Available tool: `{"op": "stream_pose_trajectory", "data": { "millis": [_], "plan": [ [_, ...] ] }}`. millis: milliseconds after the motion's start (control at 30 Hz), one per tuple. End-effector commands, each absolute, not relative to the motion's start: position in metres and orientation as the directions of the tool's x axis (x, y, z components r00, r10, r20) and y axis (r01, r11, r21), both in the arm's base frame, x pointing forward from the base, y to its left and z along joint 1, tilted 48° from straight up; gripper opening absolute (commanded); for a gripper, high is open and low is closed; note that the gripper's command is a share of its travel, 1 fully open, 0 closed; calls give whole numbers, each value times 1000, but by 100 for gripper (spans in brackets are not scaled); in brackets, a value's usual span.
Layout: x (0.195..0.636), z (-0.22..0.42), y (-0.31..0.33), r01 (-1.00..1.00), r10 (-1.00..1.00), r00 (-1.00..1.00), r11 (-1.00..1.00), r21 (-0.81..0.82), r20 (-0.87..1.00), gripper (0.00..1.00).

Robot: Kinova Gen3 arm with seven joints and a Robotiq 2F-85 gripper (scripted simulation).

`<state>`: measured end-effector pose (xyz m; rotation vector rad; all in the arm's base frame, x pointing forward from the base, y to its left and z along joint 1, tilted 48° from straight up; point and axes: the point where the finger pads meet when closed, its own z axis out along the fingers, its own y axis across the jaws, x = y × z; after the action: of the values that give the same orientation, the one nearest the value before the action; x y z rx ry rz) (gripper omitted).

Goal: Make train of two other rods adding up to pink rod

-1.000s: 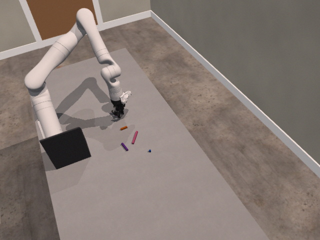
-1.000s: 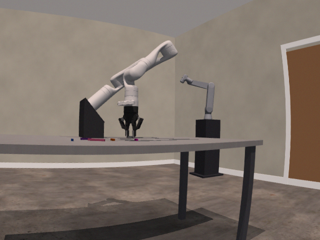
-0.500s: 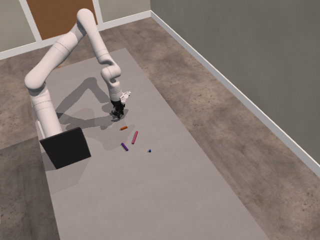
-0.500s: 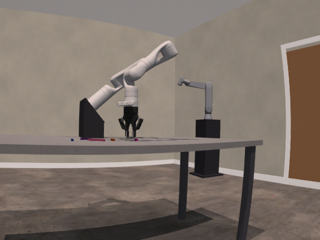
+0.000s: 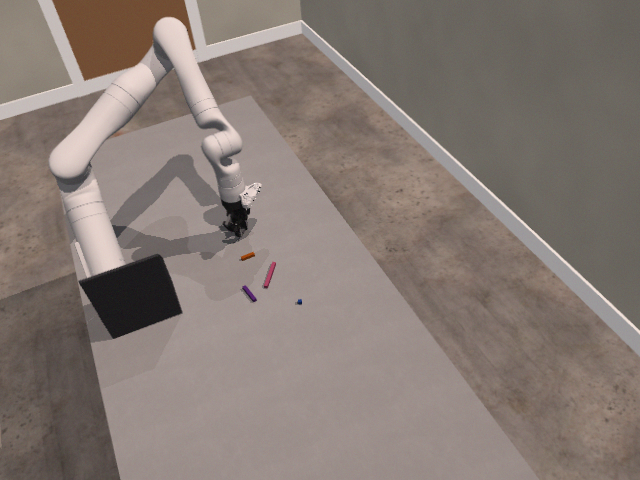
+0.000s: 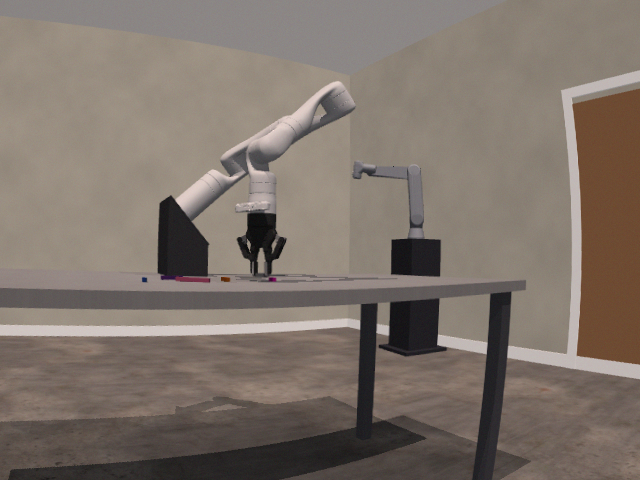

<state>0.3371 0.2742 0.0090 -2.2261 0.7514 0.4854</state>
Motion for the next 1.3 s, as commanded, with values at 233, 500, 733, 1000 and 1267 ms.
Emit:
{"op": "stream_pose_trajectory", "data": {
  "millis": [233,500,733,1000,1267],
  "plan": [
    [339,8,275,-637,-368,763,-569,-521,-531,26],
    [340,7,275,-640,-370,761,-567,-519,-533,26],
    [340,7,275,-645,-374,756,-564,-515,-537,26],
    [340,7,275,-645,-374,756,-564,-515,-537,26],
    [340,7,275,-645,-374,756,-564,-515,-537,26]
  ]
}}
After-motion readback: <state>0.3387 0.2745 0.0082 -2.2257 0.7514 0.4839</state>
